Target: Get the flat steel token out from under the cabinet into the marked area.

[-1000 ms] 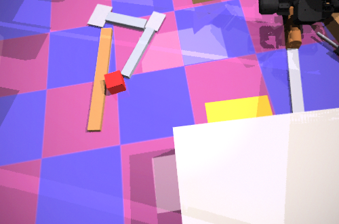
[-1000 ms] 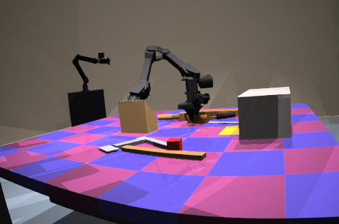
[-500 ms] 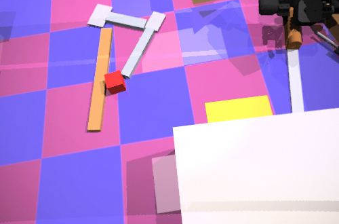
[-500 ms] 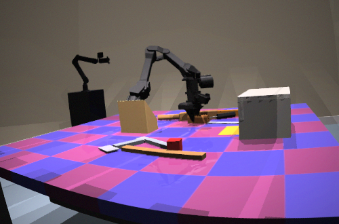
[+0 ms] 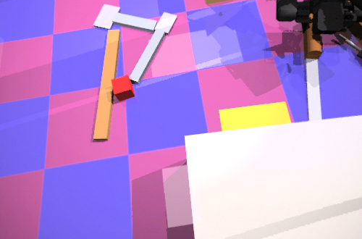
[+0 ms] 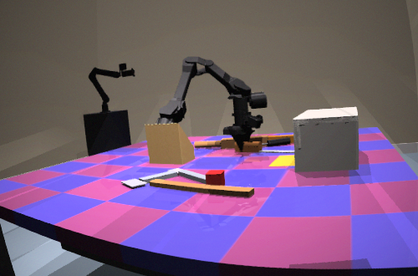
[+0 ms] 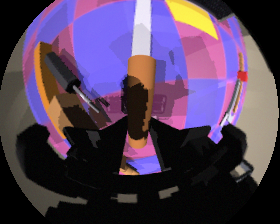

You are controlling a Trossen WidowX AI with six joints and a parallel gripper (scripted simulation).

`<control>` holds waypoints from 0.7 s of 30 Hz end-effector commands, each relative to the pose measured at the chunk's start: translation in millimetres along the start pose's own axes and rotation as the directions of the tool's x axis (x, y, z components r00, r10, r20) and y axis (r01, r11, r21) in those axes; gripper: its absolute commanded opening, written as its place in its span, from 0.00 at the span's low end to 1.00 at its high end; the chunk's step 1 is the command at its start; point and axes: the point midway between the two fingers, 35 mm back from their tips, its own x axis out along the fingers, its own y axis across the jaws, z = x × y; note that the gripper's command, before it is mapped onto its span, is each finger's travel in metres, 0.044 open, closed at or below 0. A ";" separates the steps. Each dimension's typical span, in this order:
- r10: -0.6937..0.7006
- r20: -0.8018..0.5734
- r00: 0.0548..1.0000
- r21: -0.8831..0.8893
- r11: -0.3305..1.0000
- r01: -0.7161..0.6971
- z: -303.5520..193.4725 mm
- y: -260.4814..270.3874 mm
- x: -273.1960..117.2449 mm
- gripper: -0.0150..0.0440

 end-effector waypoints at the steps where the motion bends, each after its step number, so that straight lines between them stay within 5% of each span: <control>1: 0.000 0.001 1.000 0.003 1.000 0.000 6.8 0.2 -0.1 0.25; 21: -0.001 0.002 1.000 0.012 1.000 0.001 31.8 -0.5 -0.3 0.25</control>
